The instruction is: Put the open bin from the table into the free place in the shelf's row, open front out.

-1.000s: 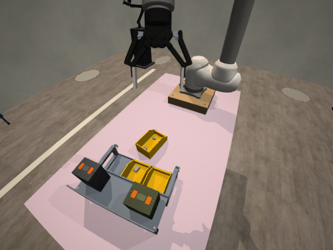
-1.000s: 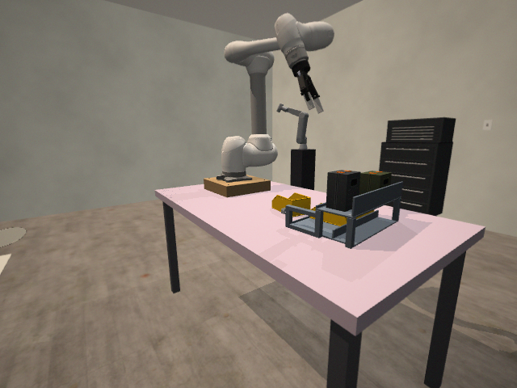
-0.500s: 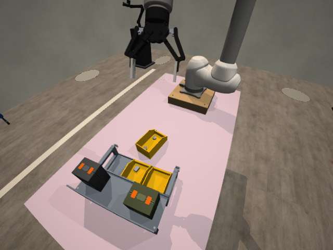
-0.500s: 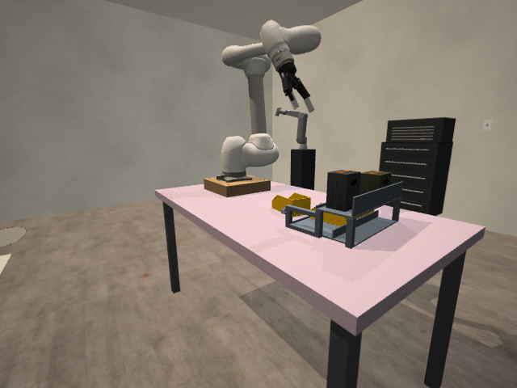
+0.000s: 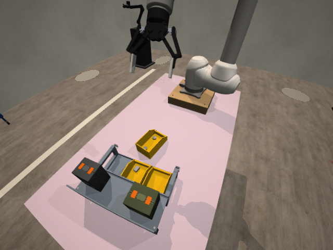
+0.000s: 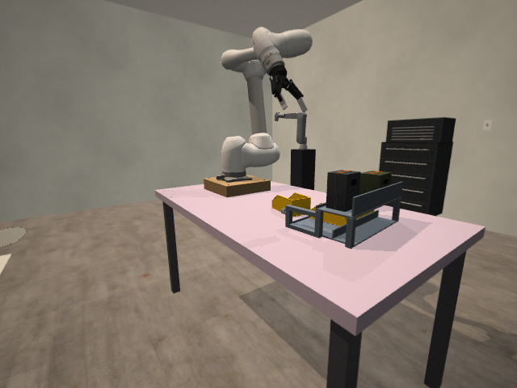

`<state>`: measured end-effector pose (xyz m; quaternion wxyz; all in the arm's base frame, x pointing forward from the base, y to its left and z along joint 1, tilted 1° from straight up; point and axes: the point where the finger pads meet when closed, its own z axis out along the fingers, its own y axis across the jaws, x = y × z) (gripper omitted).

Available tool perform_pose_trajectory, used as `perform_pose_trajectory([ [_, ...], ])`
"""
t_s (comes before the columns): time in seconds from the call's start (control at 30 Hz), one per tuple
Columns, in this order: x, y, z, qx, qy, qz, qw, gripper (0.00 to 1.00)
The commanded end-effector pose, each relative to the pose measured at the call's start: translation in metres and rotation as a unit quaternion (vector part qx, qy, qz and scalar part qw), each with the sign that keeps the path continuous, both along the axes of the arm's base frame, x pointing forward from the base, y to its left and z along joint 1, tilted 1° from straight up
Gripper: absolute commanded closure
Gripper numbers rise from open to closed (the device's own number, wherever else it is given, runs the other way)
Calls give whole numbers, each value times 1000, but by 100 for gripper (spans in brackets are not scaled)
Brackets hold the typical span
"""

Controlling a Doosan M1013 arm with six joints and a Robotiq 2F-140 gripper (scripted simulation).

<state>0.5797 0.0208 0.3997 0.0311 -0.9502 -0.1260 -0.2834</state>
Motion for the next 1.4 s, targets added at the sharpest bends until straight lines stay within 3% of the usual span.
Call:
perform_pose_trajectory([
  [0.0,-5,-6,0,3,-7,-12,1000,0],
  [1.37,-18,-19,-1,10,-22,-41,999,0],
])
